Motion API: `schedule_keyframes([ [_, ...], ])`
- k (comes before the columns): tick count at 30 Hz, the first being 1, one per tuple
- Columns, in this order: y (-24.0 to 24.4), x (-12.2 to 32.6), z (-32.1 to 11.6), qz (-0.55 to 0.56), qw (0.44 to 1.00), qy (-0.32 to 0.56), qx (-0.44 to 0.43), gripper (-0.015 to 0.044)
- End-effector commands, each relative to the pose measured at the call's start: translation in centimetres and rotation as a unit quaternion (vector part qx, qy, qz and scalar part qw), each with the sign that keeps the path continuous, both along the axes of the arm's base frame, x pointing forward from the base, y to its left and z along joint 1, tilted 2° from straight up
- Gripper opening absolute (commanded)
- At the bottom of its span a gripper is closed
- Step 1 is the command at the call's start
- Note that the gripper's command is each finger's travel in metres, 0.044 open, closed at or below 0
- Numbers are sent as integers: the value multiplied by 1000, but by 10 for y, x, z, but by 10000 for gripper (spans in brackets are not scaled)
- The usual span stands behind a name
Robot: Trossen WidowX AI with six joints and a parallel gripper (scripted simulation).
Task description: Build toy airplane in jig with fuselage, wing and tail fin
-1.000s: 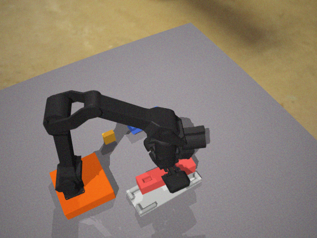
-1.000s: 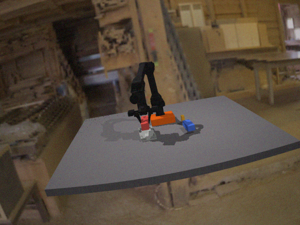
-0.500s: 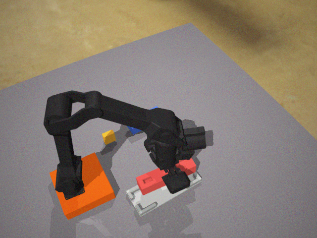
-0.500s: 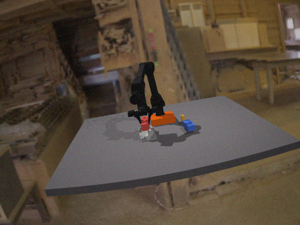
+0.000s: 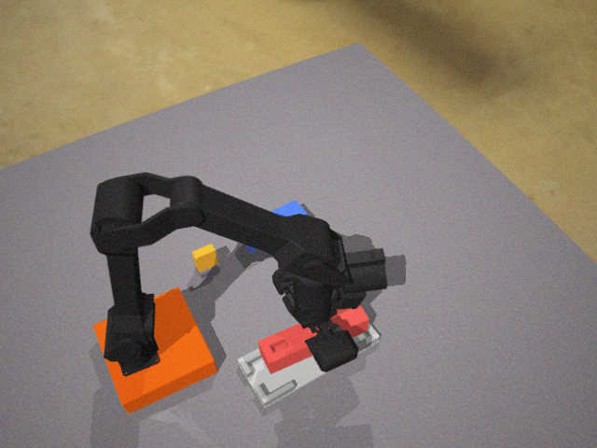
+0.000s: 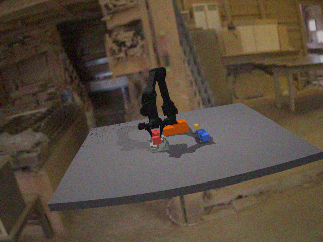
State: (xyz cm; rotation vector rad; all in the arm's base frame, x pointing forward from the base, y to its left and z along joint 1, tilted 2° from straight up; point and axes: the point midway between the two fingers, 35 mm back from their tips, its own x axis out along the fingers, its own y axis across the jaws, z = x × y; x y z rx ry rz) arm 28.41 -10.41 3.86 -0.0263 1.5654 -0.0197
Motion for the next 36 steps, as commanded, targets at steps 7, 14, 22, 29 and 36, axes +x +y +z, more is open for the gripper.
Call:
schedule_keyframes([
  [7, -1, -1, -15, 3, 1000, 3, -1, 196],
  [14, 0, -1, -13, 0, 1000, 2, 1, 176],
  [22, 0, -1, -13, 0, 1000, 2, 1, 57],
  [29, 0, -1, -13, 0, 1000, 2, 1, 241],
  [36, 0, -1, -13, 0, 1000, 2, 1, 425],
])
